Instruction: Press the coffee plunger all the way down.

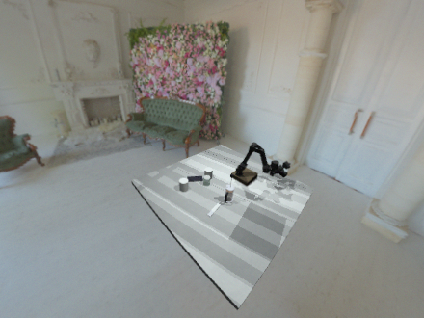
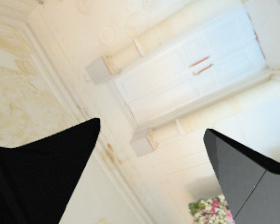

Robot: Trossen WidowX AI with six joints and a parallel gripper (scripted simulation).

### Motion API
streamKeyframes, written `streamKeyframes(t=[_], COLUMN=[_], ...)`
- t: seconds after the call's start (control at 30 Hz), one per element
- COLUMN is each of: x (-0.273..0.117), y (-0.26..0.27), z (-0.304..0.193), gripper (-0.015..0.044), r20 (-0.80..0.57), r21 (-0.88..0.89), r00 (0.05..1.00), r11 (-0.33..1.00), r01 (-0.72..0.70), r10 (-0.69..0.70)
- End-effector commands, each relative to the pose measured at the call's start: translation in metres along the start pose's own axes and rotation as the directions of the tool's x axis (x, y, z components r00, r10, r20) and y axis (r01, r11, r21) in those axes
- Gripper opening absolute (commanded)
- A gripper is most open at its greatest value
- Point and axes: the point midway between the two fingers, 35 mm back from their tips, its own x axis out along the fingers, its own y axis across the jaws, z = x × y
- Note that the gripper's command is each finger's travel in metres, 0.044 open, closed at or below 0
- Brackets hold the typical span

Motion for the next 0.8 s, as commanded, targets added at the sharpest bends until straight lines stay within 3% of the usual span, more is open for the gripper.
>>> streamKeyframes(t=[0.0, 0.23, 0.37, 0.53, 0.77], x=[-0.001, -0.043, -0.087, -0.161, -0.279], y=[0.002, 0.051, 0.092, 0.136, 0.179], z=[0.001, 0.031, 0.053, 0.073, 0.068], gripper=[0.0426, 0.0440, 0.0440, 0.0440, 0.0440], r20=[0.008, 0.197, 0.369, 0.595, 0.832], r21=[-0.007, -0.174, -0.334, -0.464, -0.513], r00=[1.000, 0.975, 0.909, 0.750, 0.421], r11=[1.000, 0.982, 0.940, 0.885, 0.792], r01=[-0.004, -0.073, -0.064, 0.028, 0.332], r10=[0.004, 0.107, 0.193, 0.289, 0.362])
